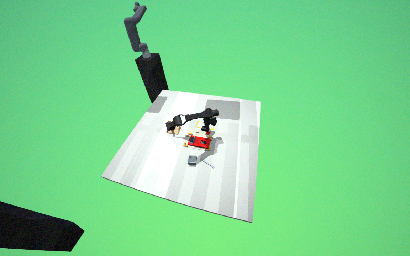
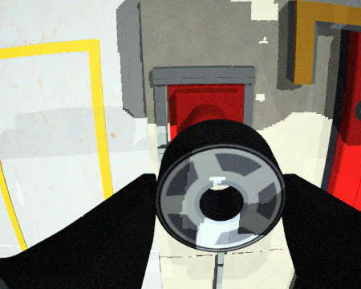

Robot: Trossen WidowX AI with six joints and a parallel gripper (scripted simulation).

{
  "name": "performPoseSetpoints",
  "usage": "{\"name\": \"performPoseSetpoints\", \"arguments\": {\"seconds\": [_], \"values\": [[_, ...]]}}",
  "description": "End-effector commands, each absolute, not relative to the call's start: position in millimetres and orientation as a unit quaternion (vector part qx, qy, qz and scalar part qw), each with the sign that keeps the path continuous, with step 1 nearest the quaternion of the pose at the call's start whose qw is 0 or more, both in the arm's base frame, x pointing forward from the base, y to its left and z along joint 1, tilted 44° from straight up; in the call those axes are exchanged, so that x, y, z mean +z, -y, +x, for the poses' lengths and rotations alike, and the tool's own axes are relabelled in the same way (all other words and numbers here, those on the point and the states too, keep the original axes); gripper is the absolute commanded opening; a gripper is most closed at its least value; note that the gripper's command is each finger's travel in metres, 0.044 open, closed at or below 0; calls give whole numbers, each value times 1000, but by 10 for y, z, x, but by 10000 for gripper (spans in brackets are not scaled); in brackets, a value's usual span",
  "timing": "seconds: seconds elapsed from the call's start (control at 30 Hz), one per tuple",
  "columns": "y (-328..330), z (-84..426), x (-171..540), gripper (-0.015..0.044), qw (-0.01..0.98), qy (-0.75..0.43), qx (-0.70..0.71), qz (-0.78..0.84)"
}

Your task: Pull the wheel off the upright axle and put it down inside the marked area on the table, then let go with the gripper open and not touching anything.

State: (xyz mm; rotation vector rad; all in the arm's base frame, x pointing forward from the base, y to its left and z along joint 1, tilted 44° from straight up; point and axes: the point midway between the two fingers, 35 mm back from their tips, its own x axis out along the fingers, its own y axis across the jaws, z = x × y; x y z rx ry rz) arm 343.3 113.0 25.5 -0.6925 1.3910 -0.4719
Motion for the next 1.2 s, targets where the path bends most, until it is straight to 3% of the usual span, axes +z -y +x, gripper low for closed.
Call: {"name": "performPoseSetpoints", "arguments": {"seconds": [0.0, 0.27, 0.83, 1.17], "values": [[-1211, 3435, 325, 0, 692, -620, -210, -304], [-1361, 3371, 523, 0, 692, -620, -210, -305], [-1993, 2777, -164, 0, 692, -621, -207, -303], [-1937, 2767, -276, 0, 692, -621, -208, -303]]}}
